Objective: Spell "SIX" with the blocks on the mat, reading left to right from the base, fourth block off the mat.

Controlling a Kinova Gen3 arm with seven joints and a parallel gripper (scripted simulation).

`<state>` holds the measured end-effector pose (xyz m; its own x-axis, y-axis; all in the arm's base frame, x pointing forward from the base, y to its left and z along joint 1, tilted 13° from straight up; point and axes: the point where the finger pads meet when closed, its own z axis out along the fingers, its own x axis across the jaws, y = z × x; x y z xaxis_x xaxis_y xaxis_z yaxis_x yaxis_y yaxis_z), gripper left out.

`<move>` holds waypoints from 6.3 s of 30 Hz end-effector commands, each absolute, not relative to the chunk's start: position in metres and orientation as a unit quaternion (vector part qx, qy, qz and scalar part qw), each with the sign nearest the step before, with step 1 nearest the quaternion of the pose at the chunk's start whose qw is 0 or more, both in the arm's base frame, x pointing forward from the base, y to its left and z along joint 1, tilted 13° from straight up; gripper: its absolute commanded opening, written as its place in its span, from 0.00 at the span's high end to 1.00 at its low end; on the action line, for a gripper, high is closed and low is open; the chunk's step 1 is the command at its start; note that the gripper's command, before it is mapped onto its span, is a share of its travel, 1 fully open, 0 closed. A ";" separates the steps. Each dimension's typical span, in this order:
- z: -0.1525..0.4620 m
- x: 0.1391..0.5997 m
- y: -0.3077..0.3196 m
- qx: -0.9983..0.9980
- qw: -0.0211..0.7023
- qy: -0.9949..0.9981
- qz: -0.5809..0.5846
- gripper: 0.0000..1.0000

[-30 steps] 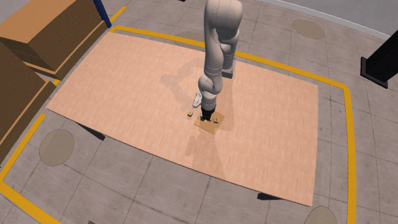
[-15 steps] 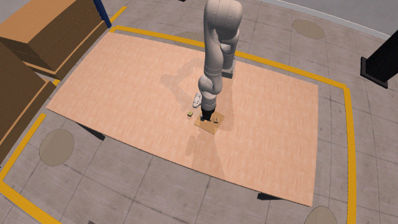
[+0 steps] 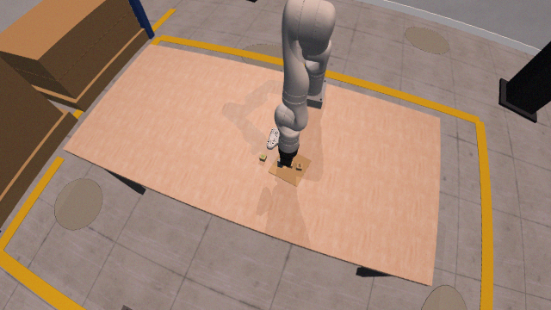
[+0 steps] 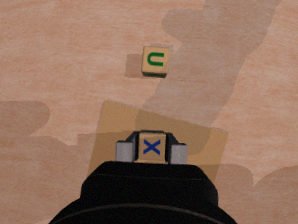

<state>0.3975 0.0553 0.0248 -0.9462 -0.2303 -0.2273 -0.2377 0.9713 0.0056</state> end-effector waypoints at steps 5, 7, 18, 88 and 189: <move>0.025 0.398 0.055 -0.119 0.114 0.986 0.017 0.51; 0.025 0.398 0.055 -0.119 0.114 0.986 0.017 0.51; 0.025 0.398 0.055 -0.119 0.114 0.986 0.017 0.45; 0.113 0.378 0.050 -0.119 0.114 0.986 0.017 0.00; 0.198 0.359 0.045 -0.119 0.114 0.986 0.017 0.00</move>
<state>0.3584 0.0447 0.1972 -0.9462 -0.2303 -0.2272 -0.2377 0.9713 0.0054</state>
